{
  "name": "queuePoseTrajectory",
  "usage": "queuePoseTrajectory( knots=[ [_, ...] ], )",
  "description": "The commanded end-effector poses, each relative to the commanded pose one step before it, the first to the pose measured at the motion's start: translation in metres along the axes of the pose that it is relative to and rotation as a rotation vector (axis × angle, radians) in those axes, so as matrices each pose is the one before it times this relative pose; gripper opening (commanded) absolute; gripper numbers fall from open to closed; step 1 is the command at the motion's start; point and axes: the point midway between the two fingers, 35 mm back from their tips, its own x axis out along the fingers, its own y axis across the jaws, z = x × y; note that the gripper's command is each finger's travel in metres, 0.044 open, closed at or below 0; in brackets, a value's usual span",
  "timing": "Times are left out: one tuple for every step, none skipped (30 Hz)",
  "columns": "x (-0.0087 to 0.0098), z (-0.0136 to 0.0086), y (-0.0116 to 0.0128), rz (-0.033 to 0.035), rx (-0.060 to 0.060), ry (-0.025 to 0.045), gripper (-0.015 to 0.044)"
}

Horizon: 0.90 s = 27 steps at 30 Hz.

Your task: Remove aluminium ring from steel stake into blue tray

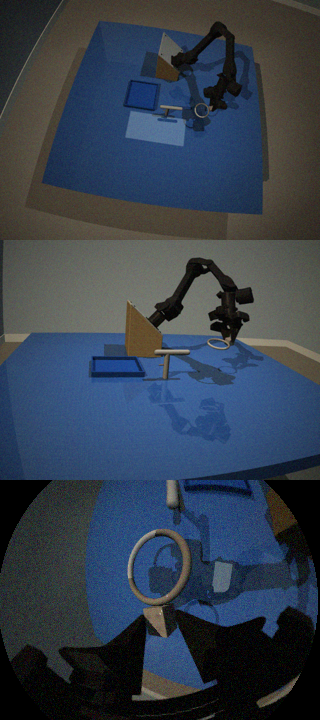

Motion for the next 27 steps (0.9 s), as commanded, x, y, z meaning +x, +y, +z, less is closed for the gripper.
queuePoseTrajectory(
  knots=[
    [-0.00203, 0.0021, 0.00038, 0.00576, -0.0527, 0.04359, 0.0],
    [0.00024, 0.00081, -0.00047, -0.00134, -0.0117, 0.00934, 0.0],
    [0.00021, 0.0008, -0.00048, -0.00112, -0.0117, 0.00938, 0.0],
    [0.00018, 0.00079, -0.00049, -0.00091, -0.0118, 0.00942, 0.0],
    [0.00015, 0.00078, -0.0005, -0.00069, -0.0118, 0.00945, 0.0],
    [0.00011, 0.00077, -0.00051, -0.00048, -0.0119, 0.00948, 0.0],
    [0.00008, 0.00076, -0.00052, -0.00026, -0.0119, 0.0095, 0.0],
    [0.00005, 0.00075, -0.00053, -0.00004, -0.012, 0.00952, 0.0],
    [0.00002, 0.00073, -0.00054, 0.00017, -0.0121, 0.00954, 0.0],
    [-0.00002, 0.00072, -0.00055, 0.00039, -0.0121, 0.00954, 0.0],
    [-0.00005, 0.0007, -0.00056, 0.0006, -0.0122, 0.00955, 0.0],
    [-0.00008, 0.00069, -0.00058, 0.00081, -0.0122, 0.00955, 0.0],
    [-0.00011, 0.00067, -0.00059, 0.00102, -0.0123, 0.00954, 0.0],
    [-0.00014, 0.00066, -0.0006, 0.00124, -0.0124, 0.00953, 0.0],
    [-0.00017, 0.00064, -0.00061, 0.00145, -0.0124, 0.00952, 0.0],
    [-0.00021, 0.00062, -0.00062, 0.00165, -0.0125, 0.0095, 0.0],
    [-0.00024, 0.0006, -0.00063, 0.00186, -0.0126, 0.00947, 0.0],
    [-0.00027, 0.00058, -0.00064, 0.00207, -0.0126, 0.00945, 0.0],
    [-0.00029, 0.00055, -0.00064, 0.00223, -0.0125, 0.00924, 0.0],
    [-0.00032, 0.00053, -0.00065, 0.00243, -0.0125, 0.0092, 0.0],
    [-0.00035, 0.00051, -0.00065, 0.00262, -0.0126, 0.00916, 0.0],
    [-0.00038, 0.00049, -0.00066, 0.00281, -0.0127, 0.00912, 0.0],
    [-0.00041, 0.00047, -0.00067, 0.003, -0.0127, 0.00907, 0.0],
    [-0.00043, 0.00044, -0.00068, 0.00319, -0.0128, 0.00902, 0.0],
    [-0.00046, 0.00042, -0.00069, 0.00338, -0.0129, 0.00896, 0.0],
    [-0.00049, 0.00039, -0.00069, 0.00356, -0.0129, 0.0089, 0.0],
    [-0.00051, 0.00037, -0.0007, 0.00374, -0.013, 0.00884, 0.0]
  ],
)
